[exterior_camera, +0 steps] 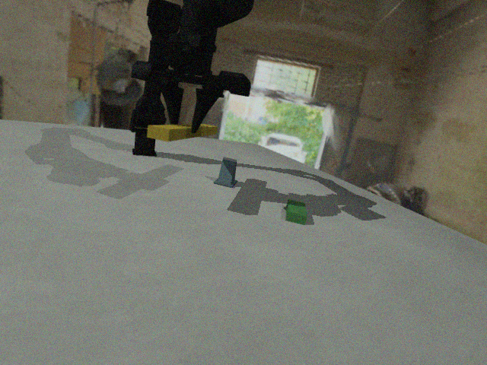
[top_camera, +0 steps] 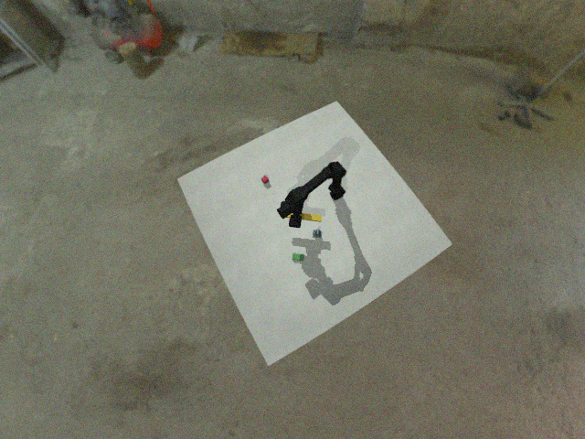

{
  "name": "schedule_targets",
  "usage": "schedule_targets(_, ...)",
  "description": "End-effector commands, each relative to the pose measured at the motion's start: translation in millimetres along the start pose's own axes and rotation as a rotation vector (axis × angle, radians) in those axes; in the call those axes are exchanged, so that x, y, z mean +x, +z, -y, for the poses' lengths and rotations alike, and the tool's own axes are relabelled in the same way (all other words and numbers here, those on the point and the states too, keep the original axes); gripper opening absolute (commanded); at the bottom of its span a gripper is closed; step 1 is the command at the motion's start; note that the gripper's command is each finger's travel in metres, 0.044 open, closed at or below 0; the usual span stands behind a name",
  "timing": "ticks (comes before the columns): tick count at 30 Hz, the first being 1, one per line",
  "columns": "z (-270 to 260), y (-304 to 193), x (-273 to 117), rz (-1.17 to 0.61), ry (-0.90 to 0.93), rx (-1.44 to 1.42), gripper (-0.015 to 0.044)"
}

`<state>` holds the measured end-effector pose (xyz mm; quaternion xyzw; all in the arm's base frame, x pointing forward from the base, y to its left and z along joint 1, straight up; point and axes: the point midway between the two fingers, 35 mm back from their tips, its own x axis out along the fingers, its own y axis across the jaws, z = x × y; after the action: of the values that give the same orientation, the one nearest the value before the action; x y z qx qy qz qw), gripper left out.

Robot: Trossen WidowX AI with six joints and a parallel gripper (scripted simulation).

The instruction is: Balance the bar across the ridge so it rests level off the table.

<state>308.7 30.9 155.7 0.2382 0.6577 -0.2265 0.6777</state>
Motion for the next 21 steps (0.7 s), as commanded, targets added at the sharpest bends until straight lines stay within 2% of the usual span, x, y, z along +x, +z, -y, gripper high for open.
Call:
schedule_targets(1,-7.7,-11.2,-1.0,0.001,-0.002,0.005,0.0000)
schedule_targets(21,-49.7,-77.5,-2.6,-0.006,0.003,0.009,0.0000)
